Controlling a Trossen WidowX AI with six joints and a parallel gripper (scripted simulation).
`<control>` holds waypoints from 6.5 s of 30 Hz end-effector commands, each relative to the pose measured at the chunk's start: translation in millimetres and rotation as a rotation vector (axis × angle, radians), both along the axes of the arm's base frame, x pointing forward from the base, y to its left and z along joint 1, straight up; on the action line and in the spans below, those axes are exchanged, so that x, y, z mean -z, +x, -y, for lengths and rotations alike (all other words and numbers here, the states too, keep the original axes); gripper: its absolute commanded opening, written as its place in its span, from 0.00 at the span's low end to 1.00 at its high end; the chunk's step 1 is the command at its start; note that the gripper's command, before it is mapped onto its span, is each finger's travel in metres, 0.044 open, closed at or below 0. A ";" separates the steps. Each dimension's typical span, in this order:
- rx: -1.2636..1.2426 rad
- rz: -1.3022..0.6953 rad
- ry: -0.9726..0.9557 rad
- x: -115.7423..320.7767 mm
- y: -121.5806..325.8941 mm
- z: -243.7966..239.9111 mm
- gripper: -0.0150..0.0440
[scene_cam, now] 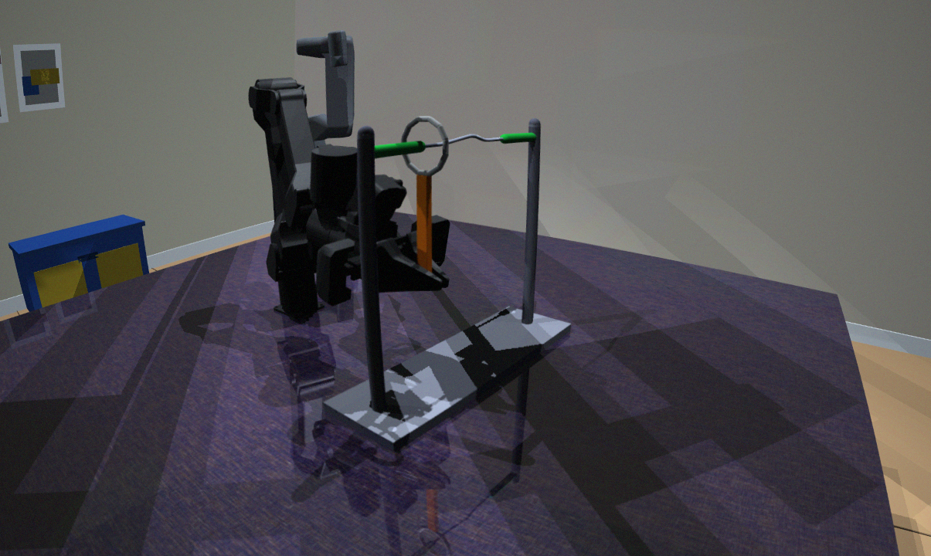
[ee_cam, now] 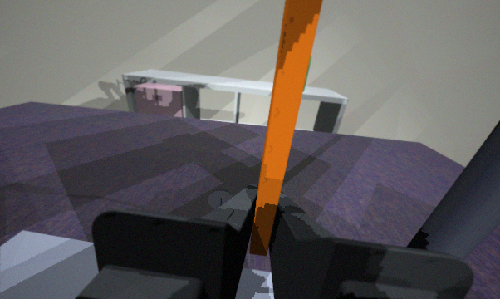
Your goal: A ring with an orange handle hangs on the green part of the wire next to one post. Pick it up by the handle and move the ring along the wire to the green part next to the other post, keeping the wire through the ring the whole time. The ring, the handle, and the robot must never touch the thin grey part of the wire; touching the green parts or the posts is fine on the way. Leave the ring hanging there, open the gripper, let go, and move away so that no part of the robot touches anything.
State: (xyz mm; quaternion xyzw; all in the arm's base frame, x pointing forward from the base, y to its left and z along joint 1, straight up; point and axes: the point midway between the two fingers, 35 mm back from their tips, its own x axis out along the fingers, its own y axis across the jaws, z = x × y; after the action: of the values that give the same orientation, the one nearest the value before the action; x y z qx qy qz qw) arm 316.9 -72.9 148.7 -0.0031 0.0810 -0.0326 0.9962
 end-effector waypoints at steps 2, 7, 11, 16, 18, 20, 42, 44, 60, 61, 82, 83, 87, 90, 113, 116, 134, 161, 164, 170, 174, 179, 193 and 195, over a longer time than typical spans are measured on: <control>0.004 -0.001 0.007 0.1 0.1 -4.5 0.00; 0.004 -0.001 0.013 0.1 0.6 -10.2 0.00; 0.005 0.000 0.020 0.1 1.0 -15.1 0.00; 0.006 0.000 0.034 0.0 1.5 -21.9 0.00; 0.007 0.001 0.041 0.0 1.7 -24.8 0.00; 0.007 0.001 0.049 0.0 2.0 -27.8 0.00; 0.015 0.006 0.130 -3.3 5.0 -60.8 0.00; 0.016 0.006 0.133 -3.6 5.2 -63.3 0.00; 0.011 0.003 0.107 -5.6 6.4 -76.0 0.00; 0.010 0.002 0.101 -5.7 6.5 -76.3 0.00; -0.017 -0.014 -0.108 -6.9 6.3 -69.3 0.00; -0.019 -0.015 -0.118 -6.9 6.3 -68.9 0.00; -0.023 -0.017 -0.149 -6.5 6.2 -68.5 0.00; -0.026 -0.019 -0.162 -6.0 6.2 -69.4 0.00; -0.019 -0.013 -0.053 -0.6 8.2 -103.9 0.00; -0.017 -0.012 -0.033 -0.4 8.6 -109.3 0.00; -0.014 -0.009 0.026 -0.4 10.4 -134.5 0.00; -0.014 -0.011 0.033 -0.6 12.4 -161.9 0.00; -0.014 -0.011 0.032 0.2 12.6 -162.7 0.00; -0.014 -0.011 0.032 7.8 12.9 -163.1 0.00; -0.014 -0.011 0.032 14.3 12.9 -163.2 0.00; -0.014 -0.012 0.032 19.9 12.7 -163.1 0.00; -0.014 -0.012 0.032 19.9 12.7 -163.1 0.00; -0.019 -0.012 0.028 19.6 12.9 -163.8 0.04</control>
State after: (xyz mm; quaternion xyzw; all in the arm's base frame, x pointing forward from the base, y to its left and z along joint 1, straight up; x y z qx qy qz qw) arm 329.8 90.9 129.1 0.0101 0.0873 -0.0218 0.9959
